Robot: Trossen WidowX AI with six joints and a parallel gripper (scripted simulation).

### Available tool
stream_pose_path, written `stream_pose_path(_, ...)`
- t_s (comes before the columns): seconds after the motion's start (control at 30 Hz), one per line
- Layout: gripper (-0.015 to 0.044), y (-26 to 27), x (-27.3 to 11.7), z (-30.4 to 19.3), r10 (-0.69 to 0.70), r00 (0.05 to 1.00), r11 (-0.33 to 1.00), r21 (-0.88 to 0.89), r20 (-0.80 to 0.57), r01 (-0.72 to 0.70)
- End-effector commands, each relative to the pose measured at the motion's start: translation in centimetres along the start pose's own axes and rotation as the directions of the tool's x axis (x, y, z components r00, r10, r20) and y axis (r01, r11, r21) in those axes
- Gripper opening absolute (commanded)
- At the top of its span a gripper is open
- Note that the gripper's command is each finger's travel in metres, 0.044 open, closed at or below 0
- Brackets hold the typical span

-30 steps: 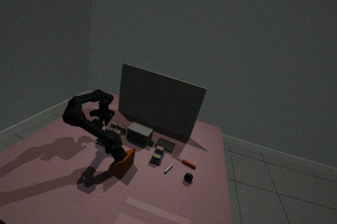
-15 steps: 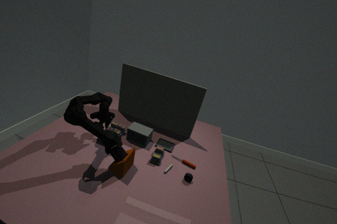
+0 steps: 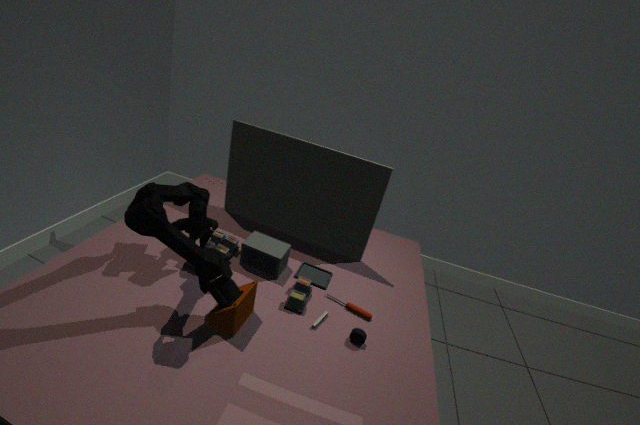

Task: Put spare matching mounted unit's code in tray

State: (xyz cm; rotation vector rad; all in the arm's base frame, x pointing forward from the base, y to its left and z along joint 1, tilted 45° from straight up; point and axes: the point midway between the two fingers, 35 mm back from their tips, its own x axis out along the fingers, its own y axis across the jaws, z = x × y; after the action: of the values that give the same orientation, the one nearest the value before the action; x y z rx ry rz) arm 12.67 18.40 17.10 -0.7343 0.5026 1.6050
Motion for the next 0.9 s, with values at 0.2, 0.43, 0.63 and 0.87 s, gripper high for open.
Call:
stream_pose_path(0.2,0.0300,0.2,1.7,-0.1,0.001,1.000,1.000,0.008,-0.001,-0.001)
stream_pose_path(0.43,0.0300,0.4,2.8,0.0,0.000,1.000,1.000,0.009,0.004,0.000)
stream_pose_path(0.63,0.0300,0.6,3.7,0.1,-0.001,1.000,1.000,0.011,0.010,0.001)
stream_pose_path(0.87,0.0300,0.6,3.8,0.1,-0.001,1.000,1.000,0.011,0.011,0.001)
